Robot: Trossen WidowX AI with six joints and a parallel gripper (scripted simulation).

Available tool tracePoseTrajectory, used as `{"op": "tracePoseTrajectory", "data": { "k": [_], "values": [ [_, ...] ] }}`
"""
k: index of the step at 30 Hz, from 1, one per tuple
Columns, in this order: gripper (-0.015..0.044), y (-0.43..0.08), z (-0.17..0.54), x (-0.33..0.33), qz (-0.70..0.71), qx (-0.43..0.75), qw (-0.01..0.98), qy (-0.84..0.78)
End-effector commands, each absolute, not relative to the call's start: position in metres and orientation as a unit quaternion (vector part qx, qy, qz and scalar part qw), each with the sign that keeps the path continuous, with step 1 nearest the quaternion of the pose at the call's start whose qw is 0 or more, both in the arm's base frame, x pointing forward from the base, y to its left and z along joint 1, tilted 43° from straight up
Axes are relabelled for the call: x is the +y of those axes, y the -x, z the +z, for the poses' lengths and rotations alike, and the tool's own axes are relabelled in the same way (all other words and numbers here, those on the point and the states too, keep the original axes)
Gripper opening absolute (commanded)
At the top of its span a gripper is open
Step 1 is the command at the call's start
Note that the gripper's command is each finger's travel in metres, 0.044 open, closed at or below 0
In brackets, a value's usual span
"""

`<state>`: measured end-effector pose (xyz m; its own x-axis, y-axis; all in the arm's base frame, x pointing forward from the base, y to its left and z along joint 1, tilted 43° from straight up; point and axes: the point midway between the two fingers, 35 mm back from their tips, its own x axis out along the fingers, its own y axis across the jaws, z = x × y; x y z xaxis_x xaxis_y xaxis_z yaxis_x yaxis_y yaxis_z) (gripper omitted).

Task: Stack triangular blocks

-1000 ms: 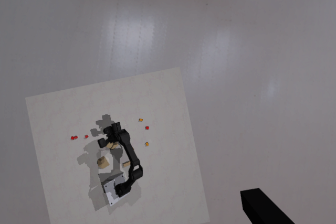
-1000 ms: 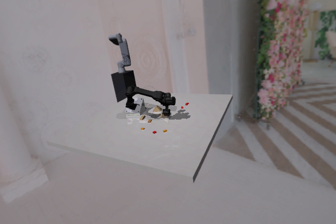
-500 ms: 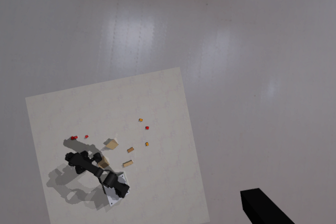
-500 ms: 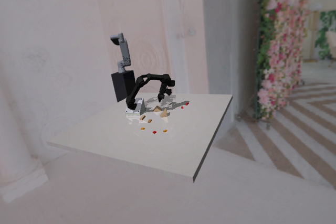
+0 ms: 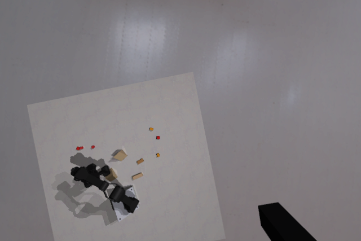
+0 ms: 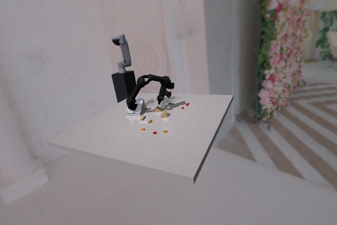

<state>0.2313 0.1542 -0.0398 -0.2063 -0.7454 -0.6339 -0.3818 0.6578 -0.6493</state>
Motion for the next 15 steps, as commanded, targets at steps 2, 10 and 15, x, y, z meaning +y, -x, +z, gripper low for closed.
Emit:
{"op": "tracePoseTrajectory", "data": {
  "k": [2,10,15],
  "values": [
    [0.0440,-0.227,-0.061,0.126,-0.182,0.757,0.502,0.377],
    [0.0440,-0.217,-0.084,0.092,-0.183,0.757,0.501,0.378],
    [0.0440,-0.216,-0.084,0.092,-0.183,0.757,0.501,0.378]
  ]
}}
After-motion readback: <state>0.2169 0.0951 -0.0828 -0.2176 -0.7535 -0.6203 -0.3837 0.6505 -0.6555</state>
